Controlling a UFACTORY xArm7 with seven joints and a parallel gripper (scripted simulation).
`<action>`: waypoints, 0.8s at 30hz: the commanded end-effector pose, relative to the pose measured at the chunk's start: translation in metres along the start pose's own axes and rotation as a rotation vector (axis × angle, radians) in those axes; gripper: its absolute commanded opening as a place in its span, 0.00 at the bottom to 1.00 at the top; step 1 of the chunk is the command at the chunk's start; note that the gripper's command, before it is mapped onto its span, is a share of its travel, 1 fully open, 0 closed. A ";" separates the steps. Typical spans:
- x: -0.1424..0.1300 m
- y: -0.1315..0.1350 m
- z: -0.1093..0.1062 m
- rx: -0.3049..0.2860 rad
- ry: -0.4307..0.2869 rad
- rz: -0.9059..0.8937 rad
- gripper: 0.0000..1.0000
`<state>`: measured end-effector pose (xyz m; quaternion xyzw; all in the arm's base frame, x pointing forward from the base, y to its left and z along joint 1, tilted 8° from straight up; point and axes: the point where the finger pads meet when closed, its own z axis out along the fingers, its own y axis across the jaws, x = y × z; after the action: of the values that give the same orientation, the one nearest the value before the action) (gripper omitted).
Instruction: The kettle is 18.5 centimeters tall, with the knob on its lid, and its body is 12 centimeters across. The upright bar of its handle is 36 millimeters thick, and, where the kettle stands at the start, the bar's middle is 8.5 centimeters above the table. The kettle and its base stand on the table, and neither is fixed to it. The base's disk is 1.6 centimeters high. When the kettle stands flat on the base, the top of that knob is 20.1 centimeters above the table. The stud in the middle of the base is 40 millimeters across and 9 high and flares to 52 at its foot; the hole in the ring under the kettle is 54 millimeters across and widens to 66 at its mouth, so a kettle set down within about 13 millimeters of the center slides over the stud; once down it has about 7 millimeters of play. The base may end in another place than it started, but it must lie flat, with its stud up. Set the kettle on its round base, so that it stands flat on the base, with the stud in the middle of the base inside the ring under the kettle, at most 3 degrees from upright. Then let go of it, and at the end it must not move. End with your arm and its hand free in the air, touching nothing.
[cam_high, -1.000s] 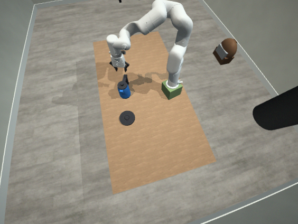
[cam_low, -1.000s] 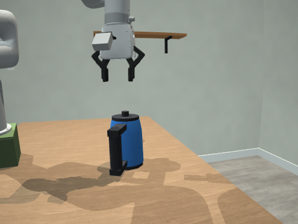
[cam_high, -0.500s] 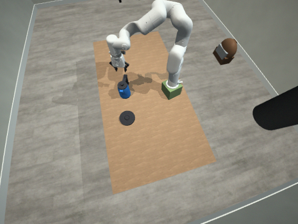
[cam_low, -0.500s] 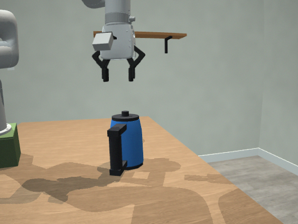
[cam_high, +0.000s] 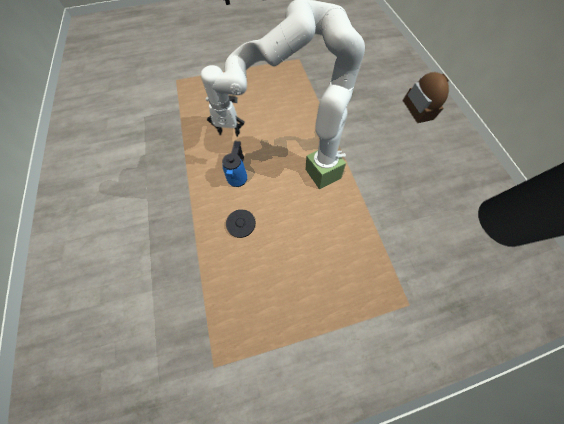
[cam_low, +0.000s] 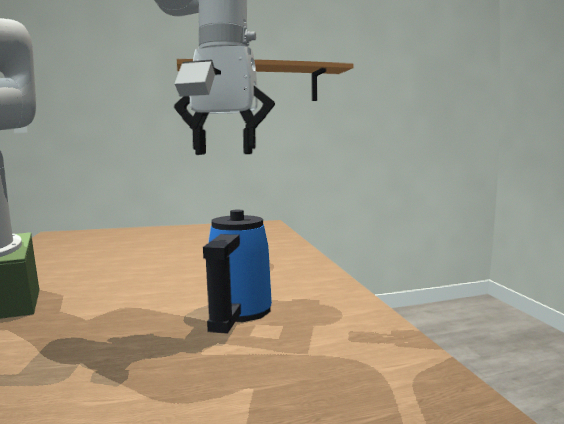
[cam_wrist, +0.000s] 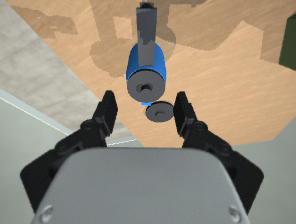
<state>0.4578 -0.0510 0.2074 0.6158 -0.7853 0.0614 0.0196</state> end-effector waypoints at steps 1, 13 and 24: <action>0.000 -0.001 -0.002 0.004 0.000 0.000 0.81; 0.000 -0.001 -0.002 0.004 0.000 0.000 0.81; 0.000 -0.001 0.000 0.004 0.000 0.000 0.81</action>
<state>0.4579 -0.0510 0.2068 0.6158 -0.7853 0.0615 0.0195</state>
